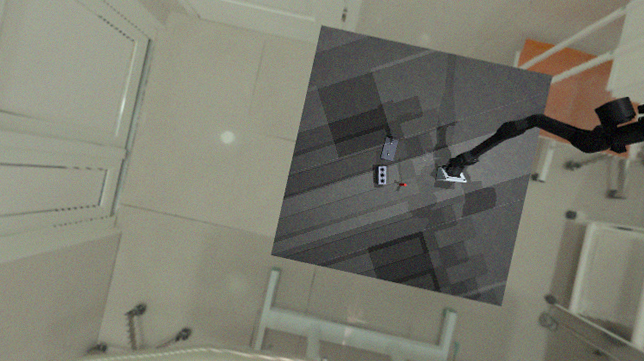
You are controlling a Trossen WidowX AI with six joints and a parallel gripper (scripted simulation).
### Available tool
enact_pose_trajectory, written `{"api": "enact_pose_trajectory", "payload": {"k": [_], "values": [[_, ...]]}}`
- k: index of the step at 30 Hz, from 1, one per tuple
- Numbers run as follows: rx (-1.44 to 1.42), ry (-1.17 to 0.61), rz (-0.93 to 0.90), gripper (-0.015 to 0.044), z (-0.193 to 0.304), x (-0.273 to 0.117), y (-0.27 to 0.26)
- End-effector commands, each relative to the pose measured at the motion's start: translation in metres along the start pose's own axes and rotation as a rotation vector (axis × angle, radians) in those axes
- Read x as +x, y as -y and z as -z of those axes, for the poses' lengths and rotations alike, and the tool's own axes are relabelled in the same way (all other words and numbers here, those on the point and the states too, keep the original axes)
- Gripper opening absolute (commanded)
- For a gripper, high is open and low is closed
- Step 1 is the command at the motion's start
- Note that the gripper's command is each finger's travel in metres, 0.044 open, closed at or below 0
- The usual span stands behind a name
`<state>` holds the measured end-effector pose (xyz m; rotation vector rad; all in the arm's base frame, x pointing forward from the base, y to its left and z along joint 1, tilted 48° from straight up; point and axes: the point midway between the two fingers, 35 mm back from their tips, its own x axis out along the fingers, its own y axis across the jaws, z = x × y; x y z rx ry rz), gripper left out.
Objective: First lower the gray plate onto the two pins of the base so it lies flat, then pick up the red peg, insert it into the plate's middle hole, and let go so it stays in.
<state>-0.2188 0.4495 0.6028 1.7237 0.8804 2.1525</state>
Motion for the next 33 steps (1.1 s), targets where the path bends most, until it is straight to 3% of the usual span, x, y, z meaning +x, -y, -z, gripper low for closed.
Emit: {"api": "enact_pose_trajectory", "payload": {"k": [1,8,15,24,33], "values": [[-0.013,0.059,0.166,0.044,-0.036,-0.009,0.053],[-0.038,0.201,0.459,0.044,-0.111,-0.043,0.139],[-0.055,0.389,0.741,0.044,-0.195,-0.105,0.206],[-0.08,0.672,1.077,0.044,-0.3,-0.216,0.255],[-0.079,1.014,1.376,0.044,-0.383,-0.35,0.261]]}}
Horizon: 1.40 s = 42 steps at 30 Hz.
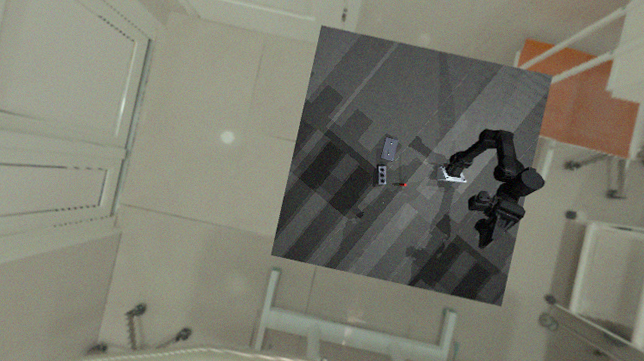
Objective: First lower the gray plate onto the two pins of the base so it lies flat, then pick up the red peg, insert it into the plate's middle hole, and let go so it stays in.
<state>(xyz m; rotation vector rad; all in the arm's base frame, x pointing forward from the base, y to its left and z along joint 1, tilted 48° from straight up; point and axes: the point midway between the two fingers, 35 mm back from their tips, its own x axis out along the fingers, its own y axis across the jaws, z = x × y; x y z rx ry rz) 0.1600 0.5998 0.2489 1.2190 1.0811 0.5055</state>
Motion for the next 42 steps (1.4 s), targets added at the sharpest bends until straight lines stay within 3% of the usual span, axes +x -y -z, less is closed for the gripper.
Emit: {"api": "enact_pose_trajectory", "payload": {"k": [1,12,24,32,39,42], "values": [[0.033,0.131,0.144,0.044,-0.053,0.016,0.039],[0.141,0.527,0.56,0.044,-0.21,0.003,0.148],[0.262,0.964,1.065,0.044,-0.348,-0.1,0.254],[0.316,1.204,1.431,0.044,-0.404,-0.198,0.298],[0.319,1.22,1.462,0.044,-0.408,-0.206,0.302],[0.319,1.221,1.461,0.044,-0.423,-0.215,0.328]]}}
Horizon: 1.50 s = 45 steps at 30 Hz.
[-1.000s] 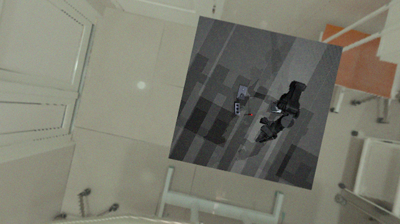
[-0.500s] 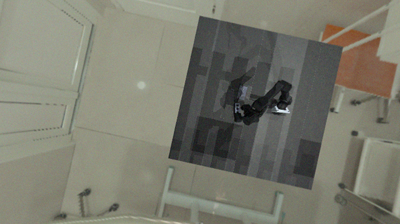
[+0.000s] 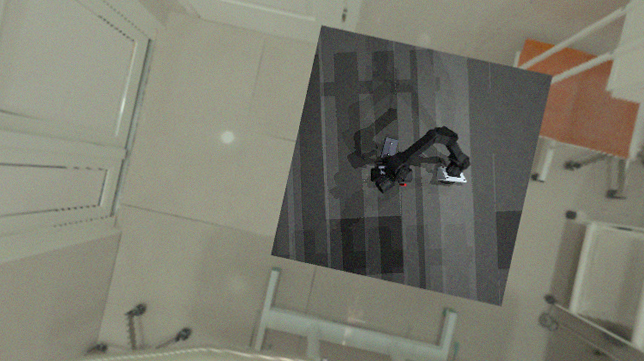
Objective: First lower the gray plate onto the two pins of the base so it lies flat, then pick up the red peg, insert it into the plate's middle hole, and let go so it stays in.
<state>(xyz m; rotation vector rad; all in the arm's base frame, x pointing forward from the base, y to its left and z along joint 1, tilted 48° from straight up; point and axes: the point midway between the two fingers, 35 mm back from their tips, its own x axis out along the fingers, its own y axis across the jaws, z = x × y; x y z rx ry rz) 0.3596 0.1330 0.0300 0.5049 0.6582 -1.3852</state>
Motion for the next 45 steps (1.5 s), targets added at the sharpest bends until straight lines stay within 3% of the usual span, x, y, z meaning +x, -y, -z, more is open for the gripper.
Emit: {"api": "enact_pose_trajectory", "payload": {"k": [1,10,45], "values": [[-0.011,0.015,0.021,0.044,-0.004,0.038,0.003],[-0.01,0.018,0.021,0.044,-0.007,0.072,0.003],[-0.009,0.02,0.021,0.044,-0.008,0.124,0.003]]}}
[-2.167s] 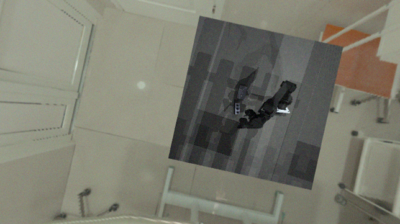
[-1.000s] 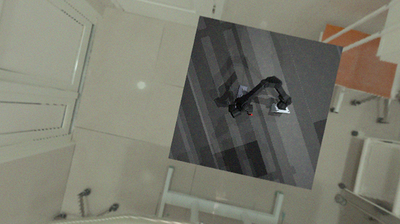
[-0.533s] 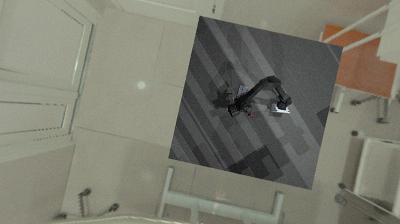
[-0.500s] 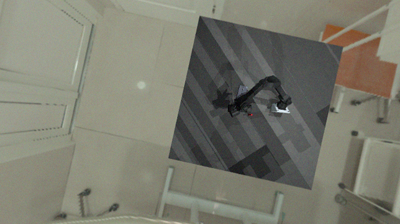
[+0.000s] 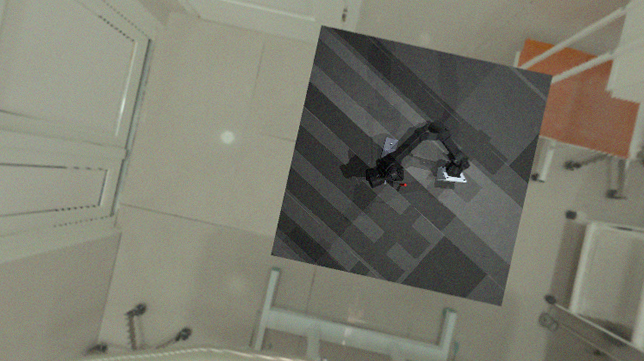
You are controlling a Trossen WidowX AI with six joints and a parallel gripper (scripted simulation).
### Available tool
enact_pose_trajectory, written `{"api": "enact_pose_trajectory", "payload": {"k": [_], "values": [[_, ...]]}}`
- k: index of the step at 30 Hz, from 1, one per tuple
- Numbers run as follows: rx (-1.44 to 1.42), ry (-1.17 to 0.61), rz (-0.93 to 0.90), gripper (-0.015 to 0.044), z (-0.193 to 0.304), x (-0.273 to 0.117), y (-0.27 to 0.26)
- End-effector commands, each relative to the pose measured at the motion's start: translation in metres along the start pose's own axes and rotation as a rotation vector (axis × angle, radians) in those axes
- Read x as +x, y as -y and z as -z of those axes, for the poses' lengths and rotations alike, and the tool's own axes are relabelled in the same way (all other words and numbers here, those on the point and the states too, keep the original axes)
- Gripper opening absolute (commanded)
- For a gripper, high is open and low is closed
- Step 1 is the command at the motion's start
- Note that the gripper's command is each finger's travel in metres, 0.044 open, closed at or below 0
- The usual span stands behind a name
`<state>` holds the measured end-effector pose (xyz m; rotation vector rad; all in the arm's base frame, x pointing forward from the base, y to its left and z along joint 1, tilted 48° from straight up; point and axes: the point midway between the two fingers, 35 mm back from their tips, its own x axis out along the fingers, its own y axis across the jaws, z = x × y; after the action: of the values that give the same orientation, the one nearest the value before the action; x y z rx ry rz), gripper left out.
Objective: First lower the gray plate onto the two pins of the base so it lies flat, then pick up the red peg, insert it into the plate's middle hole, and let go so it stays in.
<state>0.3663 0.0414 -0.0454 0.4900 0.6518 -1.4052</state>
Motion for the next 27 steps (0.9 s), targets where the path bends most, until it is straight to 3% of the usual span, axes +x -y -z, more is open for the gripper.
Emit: {"api": "enact_pose_trajectory", "payload": {"k": [1,6,17,23,27], "values": [[-0.01,0.006,0.002,0.044,-0.0002,0.0074,0.0018],[-0.01,0.006,0.002,0.044,-0.0005,0.0129,0.0023],[-0.01,0.006,0.002,0.0151,-0.0005,0.0129,0.0023],[-0.01,0.006,0.002,0.0111,-0.0005,0.0129,0.0023],[-0.01,0.005,0.002,0.0006,0.0001,0.0084,0.0015]]}}
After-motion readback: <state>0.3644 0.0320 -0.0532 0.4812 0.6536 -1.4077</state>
